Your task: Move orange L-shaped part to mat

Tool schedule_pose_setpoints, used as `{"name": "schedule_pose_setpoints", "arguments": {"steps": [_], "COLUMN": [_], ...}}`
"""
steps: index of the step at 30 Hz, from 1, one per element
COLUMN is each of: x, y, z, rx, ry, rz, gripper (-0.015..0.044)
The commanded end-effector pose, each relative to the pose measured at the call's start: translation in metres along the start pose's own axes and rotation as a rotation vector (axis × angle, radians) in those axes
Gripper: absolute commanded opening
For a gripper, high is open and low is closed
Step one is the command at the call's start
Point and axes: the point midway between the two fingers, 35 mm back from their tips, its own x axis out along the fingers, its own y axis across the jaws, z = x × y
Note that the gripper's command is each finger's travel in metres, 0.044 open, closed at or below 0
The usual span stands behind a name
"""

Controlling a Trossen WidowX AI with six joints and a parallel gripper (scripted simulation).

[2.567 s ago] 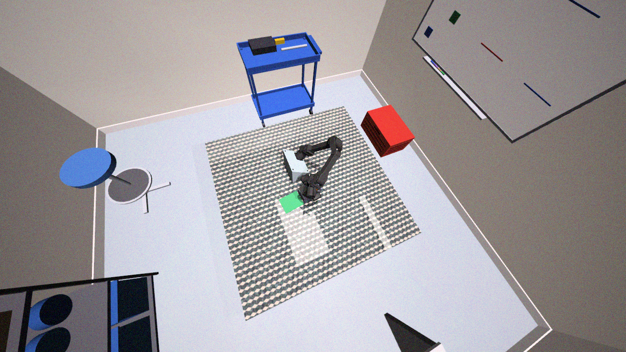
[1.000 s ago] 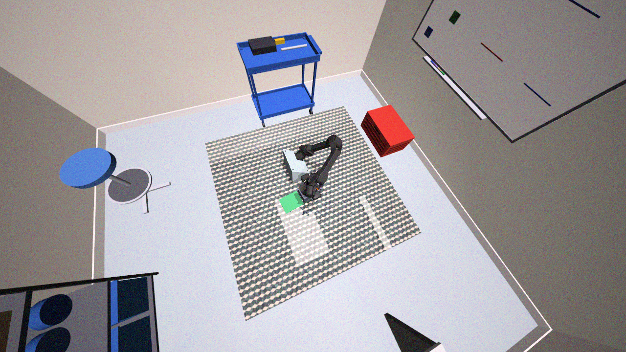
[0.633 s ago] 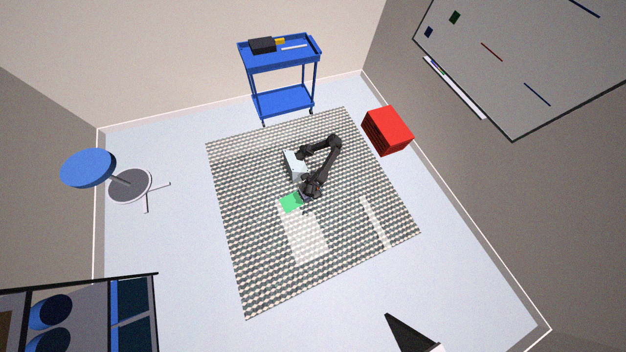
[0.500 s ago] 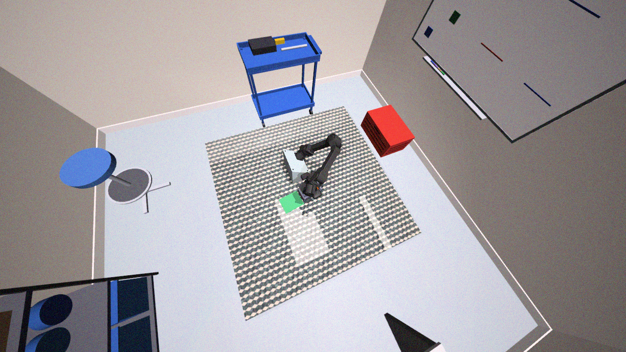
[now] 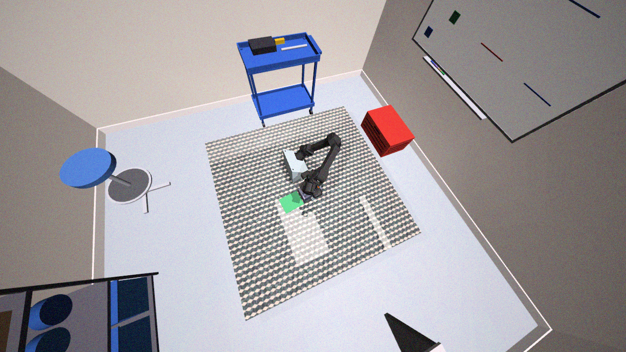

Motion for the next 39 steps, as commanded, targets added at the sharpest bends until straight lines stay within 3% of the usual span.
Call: {"name": "schedule_pose_setpoints", "arguments": {"steps": [1,19,39], "x": [-0.007,-0.02,-0.018], "y": [0.0,0.0,-0.008], "z": [0.001,0.005,0.096], "rx": [-0.006,-0.006,-0.007], "ry": [-0.005,-0.005,-0.01], "rz": [0.002,0.002,0.003], "gripper": [0.0,0.0,0.0]}}
